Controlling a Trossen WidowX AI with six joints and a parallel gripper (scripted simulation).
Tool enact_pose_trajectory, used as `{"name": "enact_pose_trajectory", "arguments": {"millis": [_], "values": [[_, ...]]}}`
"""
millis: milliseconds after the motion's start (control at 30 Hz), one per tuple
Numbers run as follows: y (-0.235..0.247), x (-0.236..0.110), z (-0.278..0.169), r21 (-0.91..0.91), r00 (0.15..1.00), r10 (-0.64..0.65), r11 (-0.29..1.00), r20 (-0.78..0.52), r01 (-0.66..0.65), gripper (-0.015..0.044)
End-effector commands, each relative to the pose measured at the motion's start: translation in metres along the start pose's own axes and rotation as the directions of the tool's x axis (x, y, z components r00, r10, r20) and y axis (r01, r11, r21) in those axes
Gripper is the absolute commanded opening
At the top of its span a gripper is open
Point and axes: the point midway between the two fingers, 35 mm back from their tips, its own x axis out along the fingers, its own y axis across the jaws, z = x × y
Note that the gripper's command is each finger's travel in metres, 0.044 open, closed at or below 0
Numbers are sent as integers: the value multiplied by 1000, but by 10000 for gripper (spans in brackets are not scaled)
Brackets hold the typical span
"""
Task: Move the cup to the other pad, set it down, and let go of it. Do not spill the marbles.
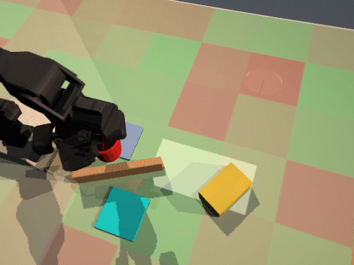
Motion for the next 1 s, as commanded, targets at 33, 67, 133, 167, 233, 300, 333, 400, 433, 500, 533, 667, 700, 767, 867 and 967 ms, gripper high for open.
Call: {"name": "enact_pose_trajectory", "arguments": {"millis": [33, 67, 133, 167, 233, 300, 333, 400, 433, 500, 533, 667, 700, 767, 867, 967], "values": [[1, -1, 11, -5, 1000, 7, 1000, 0, -7, 0], [1, -1, 13, -5, 1000, 7, 1000, 0, -7, 0], [1, -1, 17, -5, 1000, 7, 1000, 0, -7, 0], [1, -1, 19, -5, 1000, 7, 1000, 0, -7, 0], [1, -1, 24, -5, 1000, 7, 1000, 1, -7, 0], [1, -2, 28, -5, 1000, 7, 1000, 1, -7, 0], [0, -2, 30, -5, 1000, 7, 1000, 1, -7, 0], [0, -2, 34, -5, 1000, 7, 1000, 1, -7, 0], [0, -2, 37, -5, 1000, 7, 1000, 2, -7, 0], [0, -2, 41, -5, 1000, 7, 1000, 2, -7, 0], [0, -2, 44, -5, 1000, 7, 1000, 2, -7, 0], [-1, -3, 53, -5, 1000, 7, 1000, 3, -7, 0], [-1, -3, 55, -5, 1000, 7, 1000, 3, -7, 0], [-1, -3, 61, -5, 1000, 7, 1000, 3, -7, 0], [-1, -3, 68, -5, 1000, 6, 1000, 4, -6, 0], [-1, -4, 76, -5, 1000, 6, 1000, 5, -6, 0]]}}
